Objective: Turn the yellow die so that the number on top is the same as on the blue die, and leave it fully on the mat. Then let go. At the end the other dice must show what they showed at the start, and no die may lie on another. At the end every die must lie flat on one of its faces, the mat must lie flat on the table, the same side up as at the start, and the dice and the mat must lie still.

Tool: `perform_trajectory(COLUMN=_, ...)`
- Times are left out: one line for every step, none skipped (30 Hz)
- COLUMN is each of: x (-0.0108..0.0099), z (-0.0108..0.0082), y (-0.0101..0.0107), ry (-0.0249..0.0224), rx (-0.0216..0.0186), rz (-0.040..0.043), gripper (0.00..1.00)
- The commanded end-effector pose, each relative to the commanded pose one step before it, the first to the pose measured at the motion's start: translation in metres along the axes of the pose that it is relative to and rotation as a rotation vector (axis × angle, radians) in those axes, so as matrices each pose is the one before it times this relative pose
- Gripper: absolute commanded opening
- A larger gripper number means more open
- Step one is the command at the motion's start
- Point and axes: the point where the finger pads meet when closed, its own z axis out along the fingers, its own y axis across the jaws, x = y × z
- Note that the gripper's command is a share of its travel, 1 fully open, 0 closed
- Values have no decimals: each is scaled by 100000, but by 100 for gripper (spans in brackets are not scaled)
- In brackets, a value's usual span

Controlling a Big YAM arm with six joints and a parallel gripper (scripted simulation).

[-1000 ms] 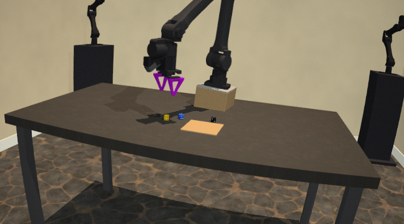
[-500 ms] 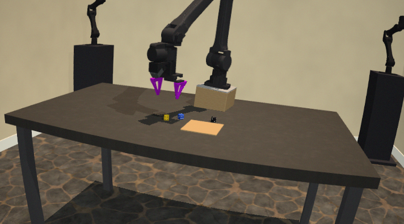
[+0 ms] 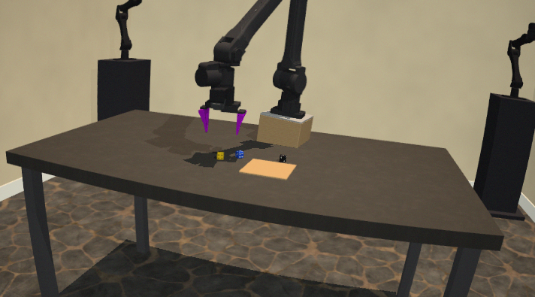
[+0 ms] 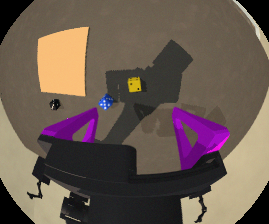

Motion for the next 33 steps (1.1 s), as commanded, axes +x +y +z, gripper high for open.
perform_trajectory(x=-751, z=-630, y=-173, ry=-3525, rx=1765, rz=-13712, gripper=100)
perform_trajectory(x=-445, z=-456, y=-348, ry=-1163, rx=1036, rz=-398, gripper=100)
perform_trajectory(x=-425, z=-271, y=-352, ry=-776, rx=694, rz=-121, gripper=100)
perform_trajectory(x=2, z=47, y=-3, ry=90, rx=-81, rz=9, gripper=34)
perform_trajectory(x=74, z=73, y=58, ry=341, rx=-305, rz=35, gripper=34)
perform_trajectory(x=71, z=58, y=48, ry=335, rx=-245, rz=31, gripper=34)
perform_trajectory(x=4, z=0, y=-5, ry=25, rx=28, rz=0, gripper=34)
perform_trajectory(x=2, z=0, y=-2, ry=11, rx=11, rz=0, gripper=34)
perform_trajectory(x=0, z=0, y=0, ry=0, rx=0, rz=0, gripper=34)
perform_trajectory(x=0, z=0, y=0, ry=0, rx=0, rz=0, gripper=34)
perform_trajectory(x=2, z=0, y=-2, ry=9, rx=10, rz=0, gripper=34)
perform_trajectory(x=2, z=0, y=-2, ry=10, rx=11, rz=0, gripper=34)
perform_trajectory(x=1, z=0, y=-1, ry=6, rx=7, rz=0, gripper=34)
perform_trajectory(x=0, z=0, y=0, ry=1, rx=1, rz=0, gripper=34)
perform_trajectory(x=0, z=0, y=0, ry=1, rx=1, rz=0, gripper=34)
perform_trajectory(x=0, z=0, y=0, ry=2, rx=3, rz=218, gripper=34)
perform_trajectory(x=0, z=0, y=-1, ry=3, rx=3, rz=246, gripper=34)
perform_trajectory(x=1, z=0, y=-1, ry=3, rx=4, rz=38, gripper=34)
perform_trajectory(x=0, z=0, y=0, ry=1, rx=1, rz=0, gripper=34)
perform_trajectory(x=0, z=0, y=0, ry=0, rx=0, rz=0, gripper=34)
perform_trajectory(x=0, z=0, y=0, ry=0, rx=0, rz=0, gripper=34)
perform_trajectory(x=0, z=0, y=0, ry=0, rx=0, rz=0, gripper=34)
perform_trajectory(x=0, z=0, y=0, ry=0, rx=0, rz=0, gripper=34)
perform_trajectory(x=0, z=0, y=0, ry=0, rx=0, rz=0, gripper=34)
perform_trajectory(x=0, z=0, y=0, ry=0, rx=0, rz=0, gripper=34)
perform_trajectory(x=0, z=0, y=0, ry=0, rx=0, rz=0, gripper=34)
perform_trajectory(x=0, z=0, y=0, ry=0, rx=0, rz=0, gripper=34)
perform_trajectory(x=0, z=0, y=0, ry=0, rx=0, rz=0, gripper=34)
perform_trajectory(x=0, z=0, y=0, ry=0, rx=0, rz=0, gripper=34)
perform_trajectory(x=0, z=0, y=0, ry=0, rx=0, rz=0, gripper=34)
perform_trajectory(x=0, z=0, y=0, ry=0, rx=0, rz=0, gripper=34)
perform_trajectory(x=0, z=0, y=0, ry=0, rx=0, rz=0, gripper=34)
perform_trajectory(x=0, z=0, y=0, ry=0, rx=0, rz=0, gripper=34)
